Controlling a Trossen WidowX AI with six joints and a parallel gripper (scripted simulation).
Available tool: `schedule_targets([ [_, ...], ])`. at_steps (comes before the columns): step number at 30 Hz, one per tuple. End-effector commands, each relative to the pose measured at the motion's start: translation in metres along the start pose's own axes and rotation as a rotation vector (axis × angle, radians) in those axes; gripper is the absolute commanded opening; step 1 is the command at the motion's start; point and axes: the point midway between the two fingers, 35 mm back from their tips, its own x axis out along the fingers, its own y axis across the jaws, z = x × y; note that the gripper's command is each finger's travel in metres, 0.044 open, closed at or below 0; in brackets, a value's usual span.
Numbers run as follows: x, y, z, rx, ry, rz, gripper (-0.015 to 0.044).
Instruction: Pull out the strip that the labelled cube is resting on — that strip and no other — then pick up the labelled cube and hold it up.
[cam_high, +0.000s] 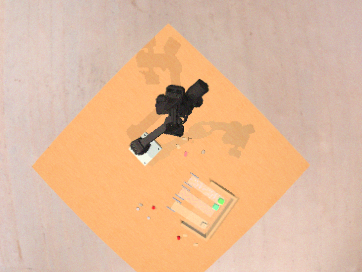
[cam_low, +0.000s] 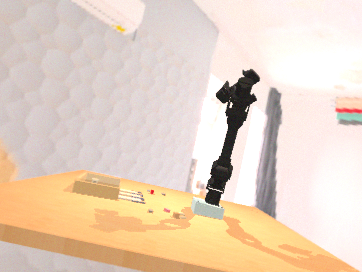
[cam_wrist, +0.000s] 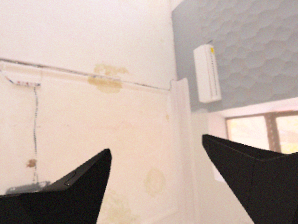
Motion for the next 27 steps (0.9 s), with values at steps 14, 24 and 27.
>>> schedule_targets([
  [14,0.118,-0.068,0.126,-0.22,0.073,-0.356,0.04],
  [24,0.169,-0.209,0.151,-0.447,0.366,-0.636,0.04],
  [27,0.168,-0.255,0.144,-0.523,0.489,-0.697,0.04],
])
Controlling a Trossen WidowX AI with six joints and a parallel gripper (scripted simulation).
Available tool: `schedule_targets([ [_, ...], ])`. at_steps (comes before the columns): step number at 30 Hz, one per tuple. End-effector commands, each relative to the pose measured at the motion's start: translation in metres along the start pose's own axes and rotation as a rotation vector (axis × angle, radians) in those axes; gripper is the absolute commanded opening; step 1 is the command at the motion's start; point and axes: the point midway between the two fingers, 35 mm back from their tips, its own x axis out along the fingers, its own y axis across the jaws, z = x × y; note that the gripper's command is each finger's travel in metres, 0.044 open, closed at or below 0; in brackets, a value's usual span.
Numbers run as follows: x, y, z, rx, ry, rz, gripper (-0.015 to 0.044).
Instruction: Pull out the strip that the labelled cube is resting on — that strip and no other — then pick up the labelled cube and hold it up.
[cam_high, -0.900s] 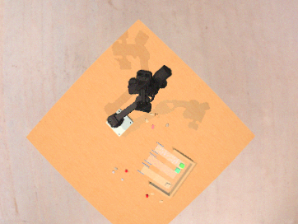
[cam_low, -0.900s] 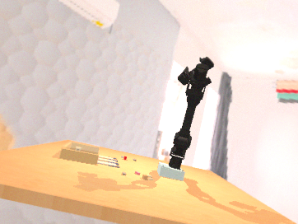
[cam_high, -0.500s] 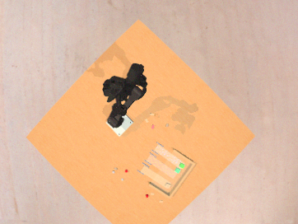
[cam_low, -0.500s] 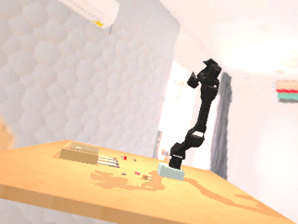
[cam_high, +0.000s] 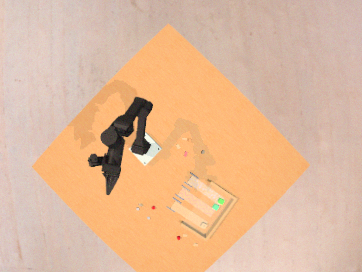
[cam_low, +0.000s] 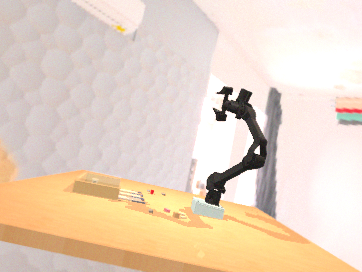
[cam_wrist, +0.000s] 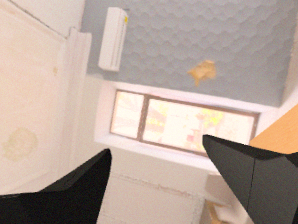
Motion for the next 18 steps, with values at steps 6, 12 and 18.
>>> schedule_targets([
  [6,0.074,-0.086,-0.077,-0.306,0.325,-0.116,0.04],
  [12,0.089,-0.14,-0.152,-0.53,0.563,-0.118,0.04],
  [18,0.073,-0.198,-0.235,-0.807,0.831,-0.059,0.04],
])
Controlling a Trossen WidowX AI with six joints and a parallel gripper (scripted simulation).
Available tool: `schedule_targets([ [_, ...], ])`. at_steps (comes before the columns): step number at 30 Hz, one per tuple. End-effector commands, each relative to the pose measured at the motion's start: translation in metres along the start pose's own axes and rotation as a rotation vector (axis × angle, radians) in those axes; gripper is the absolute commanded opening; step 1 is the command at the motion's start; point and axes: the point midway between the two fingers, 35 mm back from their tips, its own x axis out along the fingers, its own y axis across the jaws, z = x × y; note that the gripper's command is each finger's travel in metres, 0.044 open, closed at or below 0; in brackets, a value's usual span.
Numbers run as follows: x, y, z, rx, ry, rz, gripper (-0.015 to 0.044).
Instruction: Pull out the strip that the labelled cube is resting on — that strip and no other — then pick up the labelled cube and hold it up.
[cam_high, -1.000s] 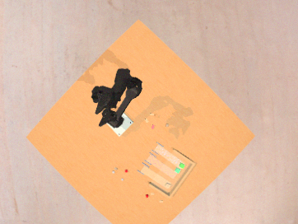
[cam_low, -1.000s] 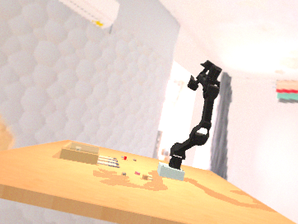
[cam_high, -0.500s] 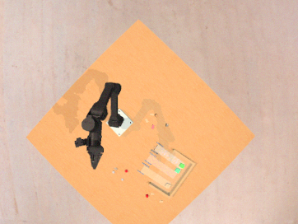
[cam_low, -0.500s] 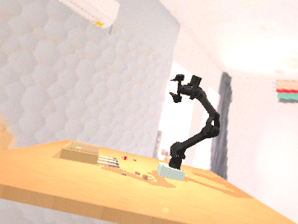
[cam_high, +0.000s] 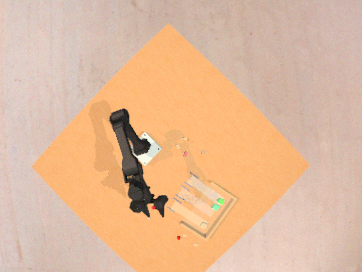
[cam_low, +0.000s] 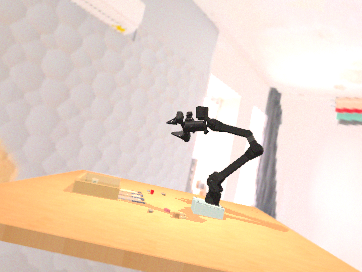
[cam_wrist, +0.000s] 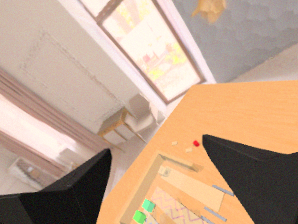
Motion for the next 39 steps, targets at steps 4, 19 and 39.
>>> schedule_targets([
  [4,0.042,0.007,-0.111,-0.375,0.264,0.073,0.04],
  [19,0.046,0.007,-0.205,-0.704,0.456,0.186,0.04],
  [39,0.098,-0.005,-0.197,-0.813,0.712,0.07,0.0164],
])
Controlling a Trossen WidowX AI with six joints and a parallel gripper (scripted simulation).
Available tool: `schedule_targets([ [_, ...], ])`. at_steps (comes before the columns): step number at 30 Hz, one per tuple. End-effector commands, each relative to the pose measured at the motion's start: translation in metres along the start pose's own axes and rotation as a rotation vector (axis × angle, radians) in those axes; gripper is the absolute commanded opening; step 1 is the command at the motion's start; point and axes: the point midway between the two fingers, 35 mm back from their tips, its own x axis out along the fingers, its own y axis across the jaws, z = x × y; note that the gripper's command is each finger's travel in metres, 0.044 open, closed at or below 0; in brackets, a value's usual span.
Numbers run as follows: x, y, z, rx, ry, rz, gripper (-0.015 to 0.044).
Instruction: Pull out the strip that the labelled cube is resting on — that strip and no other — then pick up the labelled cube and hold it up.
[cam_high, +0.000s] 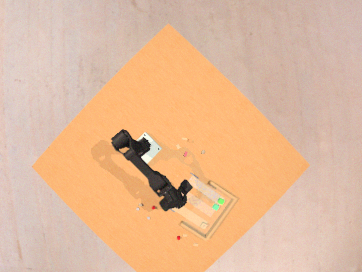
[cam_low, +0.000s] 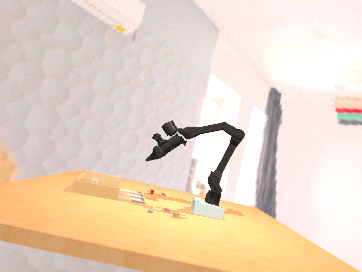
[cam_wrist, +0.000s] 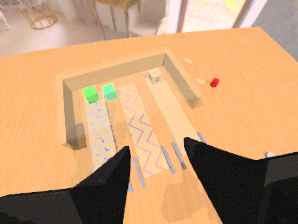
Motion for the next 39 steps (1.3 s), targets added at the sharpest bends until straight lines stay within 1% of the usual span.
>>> schedule_targets([
  [1,0.022,-0.016,0.007,-0.035,0.139,-0.007,0.0137],
  [6,0.052,-0.039,0.009,-0.086,0.33,0.005,0.0006],
  [7,0.059,-0.043,0.008,-0.096,0.367,0.01,0.0],
  [16,0.114,-0.085,-0.016,-0.197,0.698,0.107,0.0],
  [18,0.122,-0.09,-0.023,-0.209,0.743,0.129,0.0],
  [25,0.124,-0.091,-0.025,-0.211,0.749,0.132,0.0],
  [39,0.142,-0.09,-0.039,-0.211,0.749,0.132,0.0],
])
